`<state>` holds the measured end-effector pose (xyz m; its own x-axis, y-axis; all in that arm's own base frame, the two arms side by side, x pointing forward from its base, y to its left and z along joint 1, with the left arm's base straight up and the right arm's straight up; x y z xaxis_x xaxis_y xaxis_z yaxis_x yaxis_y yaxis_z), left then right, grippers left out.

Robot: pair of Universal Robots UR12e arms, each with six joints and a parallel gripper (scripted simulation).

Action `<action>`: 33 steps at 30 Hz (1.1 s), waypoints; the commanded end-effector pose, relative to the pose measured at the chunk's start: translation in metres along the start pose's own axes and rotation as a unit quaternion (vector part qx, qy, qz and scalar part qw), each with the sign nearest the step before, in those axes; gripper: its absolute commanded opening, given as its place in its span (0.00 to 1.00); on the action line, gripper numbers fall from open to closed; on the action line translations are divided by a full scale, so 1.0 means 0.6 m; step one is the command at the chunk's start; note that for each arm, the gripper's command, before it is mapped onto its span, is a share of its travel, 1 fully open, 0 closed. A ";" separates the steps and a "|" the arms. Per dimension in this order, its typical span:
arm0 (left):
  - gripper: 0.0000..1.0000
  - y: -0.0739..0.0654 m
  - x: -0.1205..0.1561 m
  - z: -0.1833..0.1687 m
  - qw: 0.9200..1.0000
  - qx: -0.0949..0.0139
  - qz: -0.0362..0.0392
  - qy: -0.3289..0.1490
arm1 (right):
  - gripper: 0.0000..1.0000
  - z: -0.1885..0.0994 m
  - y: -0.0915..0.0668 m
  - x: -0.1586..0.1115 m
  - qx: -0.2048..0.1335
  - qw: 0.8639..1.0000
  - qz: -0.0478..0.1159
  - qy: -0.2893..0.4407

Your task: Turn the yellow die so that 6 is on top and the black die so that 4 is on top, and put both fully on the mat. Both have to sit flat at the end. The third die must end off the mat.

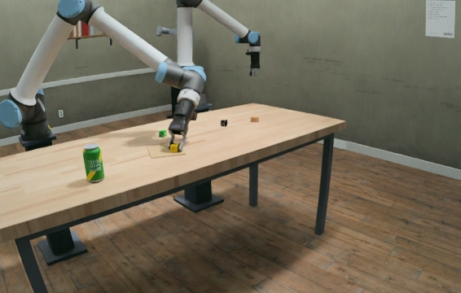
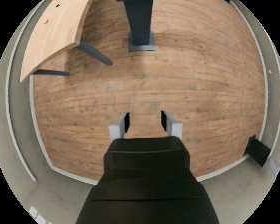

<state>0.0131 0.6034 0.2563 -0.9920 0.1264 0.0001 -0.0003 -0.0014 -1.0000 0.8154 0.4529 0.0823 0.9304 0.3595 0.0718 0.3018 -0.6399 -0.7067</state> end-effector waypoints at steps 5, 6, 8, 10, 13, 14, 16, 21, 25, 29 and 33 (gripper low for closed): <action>1.00 -0.001 0.000 -0.001 1.000 -0.001 0.000 0.000 | 0.87 -0.001 -0.002 0.001 0.000 1.000 -0.001 0.001; 1.00 -0.001 0.000 -0.001 1.000 -0.001 0.000 0.000 | 0.87 -0.001 -0.002 0.001 0.000 1.000 -0.001 0.001; 1.00 -0.001 0.000 -0.001 1.000 -0.001 0.000 0.000 | 0.87 -0.001 -0.002 0.001 0.000 1.000 -0.001 0.001; 1.00 -0.001 0.000 -0.001 1.000 -0.001 0.000 0.000 | 0.87 -0.001 -0.002 0.001 0.000 1.000 -0.001 0.001; 1.00 -0.001 0.000 -0.001 1.000 -0.001 0.000 0.000 | 0.87 -0.001 -0.002 0.001 0.000 1.000 -0.001 0.001; 1.00 -0.001 0.000 -0.001 1.000 -0.001 0.000 0.000 | 0.87 -0.001 -0.002 0.001 0.000 1.000 -0.001 0.001; 1.00 -0.001 0.000 -0.001 1.000 -0.001 0.000 0.000 | 0.57 -0.001 -0.002 0.001 0.000 1.000 -0.001 0.001; 1.00 -0.001 0.000 -0.001 1.000 -0.001 0.000 0.000 | 0.57 -0.001 -0.002 0.001 0.000 1.000 -0.001 0.001; 1.00 -0.001 0.000 -0.001 1.000 -0.001 0.000 0.000 | 0.57 -0.001 -0.002 0.001 0.000 1.000 -0.001 0.001; 1.00 -0.001 0.000 -0.001 1.000 -0.001 0.000 0.000 | 0.57 -0.001 -0.002 0.001 0.000 1.000 -0.001 0.001; 1.00 -0.001 0.000 -0.001 1.000 -0.001 0.000 0.000 | 0.57 -0.001 -0.002 0.001 0.000 1.000 -0.001 0.001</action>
Point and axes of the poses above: on each arm, the point where the finger pads meet when closed, its own y axis out along the fingers, its own x axis across the jaws, z = x × y, the point moved 8 cm from there along -y, back along the fingers, and after that the axes turned 6 degrees about y, right-handed, at the moved point
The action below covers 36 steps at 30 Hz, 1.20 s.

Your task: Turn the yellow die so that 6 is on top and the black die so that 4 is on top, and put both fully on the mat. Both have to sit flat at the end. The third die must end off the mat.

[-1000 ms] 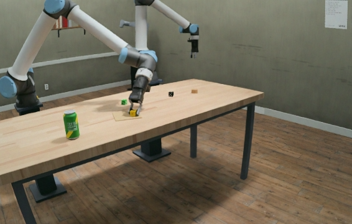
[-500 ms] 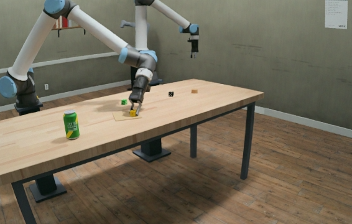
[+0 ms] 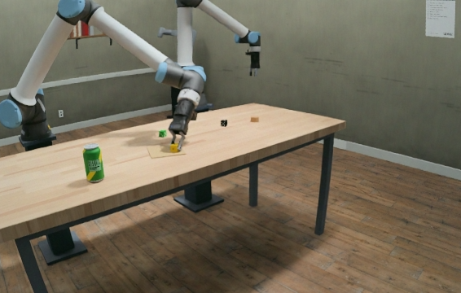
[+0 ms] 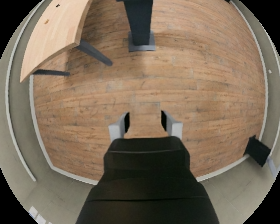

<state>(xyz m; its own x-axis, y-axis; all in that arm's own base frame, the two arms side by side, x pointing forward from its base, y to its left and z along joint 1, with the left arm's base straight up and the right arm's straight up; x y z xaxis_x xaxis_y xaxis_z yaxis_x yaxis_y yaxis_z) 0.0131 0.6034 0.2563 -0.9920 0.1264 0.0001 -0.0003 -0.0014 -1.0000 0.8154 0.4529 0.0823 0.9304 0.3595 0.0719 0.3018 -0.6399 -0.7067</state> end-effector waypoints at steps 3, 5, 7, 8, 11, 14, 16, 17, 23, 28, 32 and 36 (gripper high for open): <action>1.00 -0.001 0.000 -0.001 1.000 -0.001 0.000 0.000 | 0.57 -0.001 -0.002 0.001 0.000 1.000 -0.001 0.001; 1.00 -0.001 0.000 -0.001 1.000 -0.001 0.000 0.000 | 0.57 -0.001 -0.002 0.001 0.000 1.000 -0.001 0.001; 1.00 -0.001 0.000 -0.001 1.000 -0.001 0.000 0.000 | 0.57 -0.001 -0.002 0.001 0.000 1.000 -0.001 0.001; 1.00 -0.001 0.000 -0.001 1.000 -0.001 0.000 0.000 | 0.57 -0.001 -0.002 0.001 0.000 1.000 -0.001 0.001; 1.00 -0.001 0.000 -0.001 1.000 -0.001 0.000 0.000 | 0.57 -0.001 -0.002 0.001 0.000 1.000 -0.001 0.001; 1.00 -0.001 0.000 -0.001 1.000 -0.001 0.000 0.000 | 0.57 -0.001 -0.002 0.001 0.000 1.000 -0.001 0.001; 1.00 -0.001 0.000 -0.001 1.000 -0.001 0.000 0.000 | 0.57 -0.001 -0.002 0.001 0.000 1.000 -0.001 0.001; 1.00 -0.001 0.000 -0.001 1.000 -0.001 0.000 0.000 | 0.57 -0.001 -0.002 0.001 0.000 1.000 -0.001 0.001; 1.00 -0.001 0.000 -0.001 1.000 -0.001 0.000 0.000 | 0.57 -0.008 -0.009 0.002 0.000 1.000 -0.001 0.001; 1.00 -0.001 0.000 -0.001 1.000 -0.001 0.000 0.000 | 0.57 -0.018 -0.018 0.003 0.000 1.000 -0.001 0.001; 1.00 -0.001 0.000 -0.001 1.000 -0.001 0.000 0.000 | 0.57 -0.036 -0.037 0.005 0.000 1.000 -0.001 0.001; 1.00 -0.001 0.000 -0.001 1.000 -0.001 0.000 0.000 | 0.57 -0.057 -0.058 0.007 0.000 1.000 -0.001 0.001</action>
Point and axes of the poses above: on each arm, the point where the finger pads meet when closed, its own y axis out along the fingers, its own x axis across the jaws, z = x × y, the point moved 8 cm from there along -y, back along the fingers, and after that the axes turned 6 degrees about y, right-handed, at the moved point
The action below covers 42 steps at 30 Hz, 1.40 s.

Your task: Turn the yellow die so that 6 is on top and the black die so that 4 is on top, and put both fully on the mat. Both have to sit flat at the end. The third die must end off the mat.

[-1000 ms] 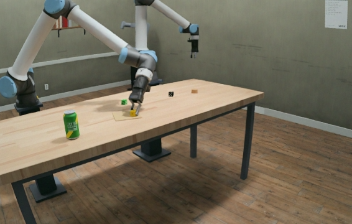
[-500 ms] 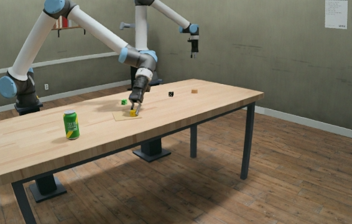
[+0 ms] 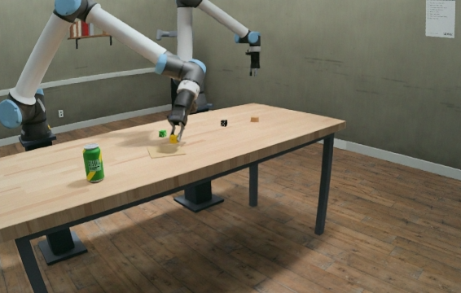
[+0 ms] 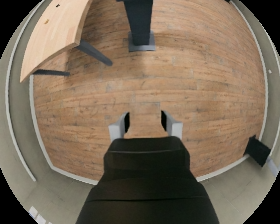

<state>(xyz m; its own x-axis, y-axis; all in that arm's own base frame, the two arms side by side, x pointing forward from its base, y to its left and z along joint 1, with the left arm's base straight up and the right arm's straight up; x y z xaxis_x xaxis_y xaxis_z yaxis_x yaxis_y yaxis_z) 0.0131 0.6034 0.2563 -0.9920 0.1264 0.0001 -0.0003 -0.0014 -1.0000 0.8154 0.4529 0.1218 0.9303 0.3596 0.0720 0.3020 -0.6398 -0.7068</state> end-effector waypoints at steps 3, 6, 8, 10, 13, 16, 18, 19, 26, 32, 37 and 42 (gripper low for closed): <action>1.00 -0.001 0.000 -0.001 1.000 -0.001 0.000 0.000 | 0.57 -0.023 -0.024 0.003 0.000 1.000 -0.001 0.001; 1.00 -0.001 0.000 -0.001 1.000 -0.001 0.000 0.000 | 0.57 -0.032 -0.033 0.004 0.000 1.000 -0.001 0.001; 1.00 -0.001 0.000 -0.001 1.000 -0.001 0.000 0.000 | 0.57 -0.034 -0.035 0.004 0.000 1.000 -0.001 0.001; 1.00 -0.001 0.000 -0.001 1.000 -0.001 0.000 0.000 | 0.57 -0.035 -0.036 0.005 0.000 1.000 -0.001 0.001; 1.00 -0.001 0.000 -0.001 1.000 -0.001 0.000 0.000 | 0.57 -0.037 -0.038 0.005 0.000 1.000 -0.001 0.001; 1.00 -0.001 0.000 -0.001 1.000 -0.001 0.000 0.000 | 0.57 -0.037 -0.038 0.005 0.000 1.000 -0.001 0.001; 1.00 -0.001 0.000 -0.001 1.000 -0.001 0.000 0.000 | 0.57 -0.037 -0.038 0.005 0.000 1.000 -0.001 0.001; 1.00 -0.001 0.000 -0.001 1.000 -0.001 0.000 0.000 | 0.57 -0.037 -0.038 0.005 0.000 1.000 -0.001 0.001; 1.00 -0.001 0.000 -0.001 1.000 -0.001 0.000 0.000 | 0.57 -0.040 -0.037 0.005 0.009 1.000 0.001 0.001; 1.00 -0.001 0.000 -0.001 1.000 -0.001 0.000 0.000 | 0.57 -0.058 -0.032 0.006 0.071 0.997 0.012 0.002; 1.00 -0.001 0.000 -0.001 1.000 -0.001 0.000 0.000 | 0.57 -0.074 -0.032 0.008 0.121 0.993 0.013 0.001; 1.00 -0.001 0.000 -0.001 1.000 -0.001 0.000 0.000 | 0.57 -0.076 -0.033 0.009 0.130 0.991 0.013 0.001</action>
Point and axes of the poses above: on each arm, the point where the finger pads meet when closed, its own y axis out along the fingers, its own x axis across the jaws, z = x × y, the point moved 8 cm from there along -y, back along the fingers, and after that the axes turned 6 degrees about y, right-handed, at the moved point
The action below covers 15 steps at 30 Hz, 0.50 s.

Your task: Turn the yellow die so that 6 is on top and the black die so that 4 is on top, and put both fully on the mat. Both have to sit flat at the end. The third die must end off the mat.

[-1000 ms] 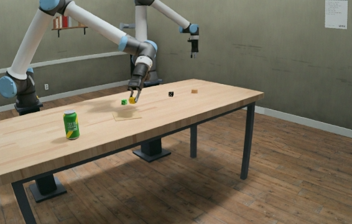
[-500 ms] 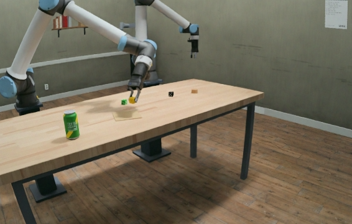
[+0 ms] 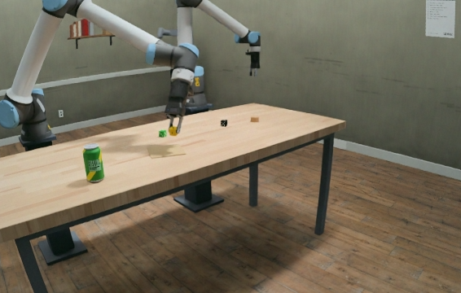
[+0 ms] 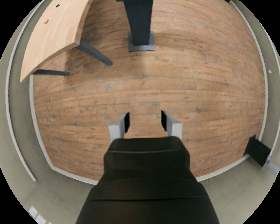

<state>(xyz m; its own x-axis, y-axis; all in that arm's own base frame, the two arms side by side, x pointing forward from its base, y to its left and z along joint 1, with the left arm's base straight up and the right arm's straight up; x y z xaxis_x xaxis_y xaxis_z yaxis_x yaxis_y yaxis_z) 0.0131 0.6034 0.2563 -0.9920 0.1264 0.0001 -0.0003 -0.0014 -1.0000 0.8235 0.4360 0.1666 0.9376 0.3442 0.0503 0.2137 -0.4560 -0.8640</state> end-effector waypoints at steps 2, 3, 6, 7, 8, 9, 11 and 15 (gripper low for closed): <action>1.00 -0.001 0.000 -0.001 1.000 -0.001 0.000 0.000 | 0.57 -0.001 -0.002 0.001 0.002 1.000 -0.001 0.000; 1.00 -0.001 0.000 -0.001 1.000 -0.001 0.000 0.000 | 0.57 -0.002 -0.002 0.001 0.003 1.000 -0.001 0.000; 1.00 -0.001 0.000 -0.001 1.000 -0.001 0.000 0.000 | 0.57 -0.005 -0.001 0.001 0.015 1.000 0.002 0.001; 1.00 -0.001 0.000 -0.001 1.000 -0.001 0.000 0.000 | 0.57 -0.007 0.000 0.001 0.023 1.000 0.003 0.001; 1.00 -0.001 0.000 -0.001 1.000 -0.001 0.000 0.000 | 0.57 -0.010 0.001 0.001 0.032 0.999 0.005 0.001; 1.00 -0.001 0.000 -0.001 1.000 -0.001 0.000 0.000 | 0.57 -0.013 0.002 0.001 0.043 0.999 0.007 0.001; 1.00 -0.001 0.000 -0.001 1.000 -0.001 0.000 0.000 | 0.57 -0.020 0.003 0.002 0.067 0.998 0.010 0.001; 1.00 -0.001 0.000 -0.001 1.000 -0.001 0.000 0.000 | 0.57 -0.034 0.004 0.004 0.111 0.994 0.013 0.001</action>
<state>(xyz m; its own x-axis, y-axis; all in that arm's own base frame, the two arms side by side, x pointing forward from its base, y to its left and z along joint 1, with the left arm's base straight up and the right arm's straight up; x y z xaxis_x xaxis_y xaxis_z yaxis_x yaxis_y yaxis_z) 0.0131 0.6034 0.2563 -0.9920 0.1264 0.0001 -0.0003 -0.0014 -1.0000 0.8303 0.4213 0.1722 0.9422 0.3337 0.0297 0.1395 -0.3101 -0.9404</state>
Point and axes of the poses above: on each arm, the point where the finger pads meet when closed, its own y axis out along the fingers, its own x axis across the jaws, z = x × y, the point moved 8 cm from there along -y, back along the fingers, and after that the axes turned 6 degrees about y, right-handed, at the moved point
